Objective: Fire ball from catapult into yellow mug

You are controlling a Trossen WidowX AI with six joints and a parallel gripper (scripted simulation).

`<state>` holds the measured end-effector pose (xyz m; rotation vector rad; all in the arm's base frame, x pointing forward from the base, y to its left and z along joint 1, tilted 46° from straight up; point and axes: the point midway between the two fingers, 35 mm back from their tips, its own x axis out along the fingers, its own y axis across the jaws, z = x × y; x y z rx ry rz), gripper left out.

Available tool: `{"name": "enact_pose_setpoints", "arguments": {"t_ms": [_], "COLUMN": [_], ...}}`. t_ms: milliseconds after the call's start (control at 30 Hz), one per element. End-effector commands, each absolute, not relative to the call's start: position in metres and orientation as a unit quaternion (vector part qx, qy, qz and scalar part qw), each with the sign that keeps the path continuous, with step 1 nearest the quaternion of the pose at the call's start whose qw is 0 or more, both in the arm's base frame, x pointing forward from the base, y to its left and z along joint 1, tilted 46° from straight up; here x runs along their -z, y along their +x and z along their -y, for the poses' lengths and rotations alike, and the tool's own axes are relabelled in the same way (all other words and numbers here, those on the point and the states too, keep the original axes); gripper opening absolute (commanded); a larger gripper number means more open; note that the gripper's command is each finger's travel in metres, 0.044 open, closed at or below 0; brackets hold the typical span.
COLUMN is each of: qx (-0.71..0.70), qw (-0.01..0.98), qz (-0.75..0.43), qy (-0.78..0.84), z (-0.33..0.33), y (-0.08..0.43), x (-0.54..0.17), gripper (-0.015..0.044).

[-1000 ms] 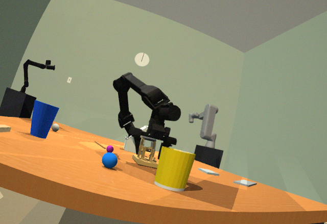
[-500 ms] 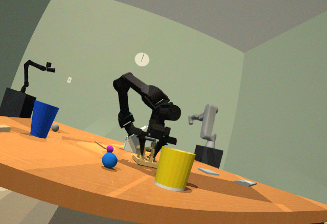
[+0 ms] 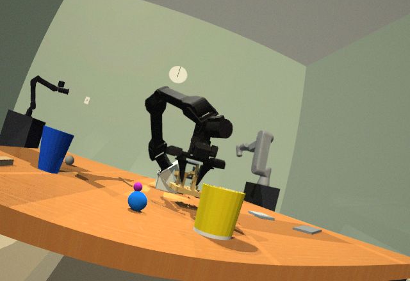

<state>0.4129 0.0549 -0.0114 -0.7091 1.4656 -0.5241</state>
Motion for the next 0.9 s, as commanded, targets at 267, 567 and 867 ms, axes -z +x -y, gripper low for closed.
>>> {"name": "enact_pose_setpoints", "arguments": {"t_ms": [267,567,867], "qx": [0.23,0.23,0.231], "qw": [0.656,0.656,0.655], "qz": [-0.648,-0.648,-0.648], "qy": [-0.311,-0.312,-0.313], "z": [-0.044,-0.034,-0.023], "y": [0.414,0.415,0.415], "x": [0.022,0.033,0.043], "gripper": [0.0,0.0,0.0]}}
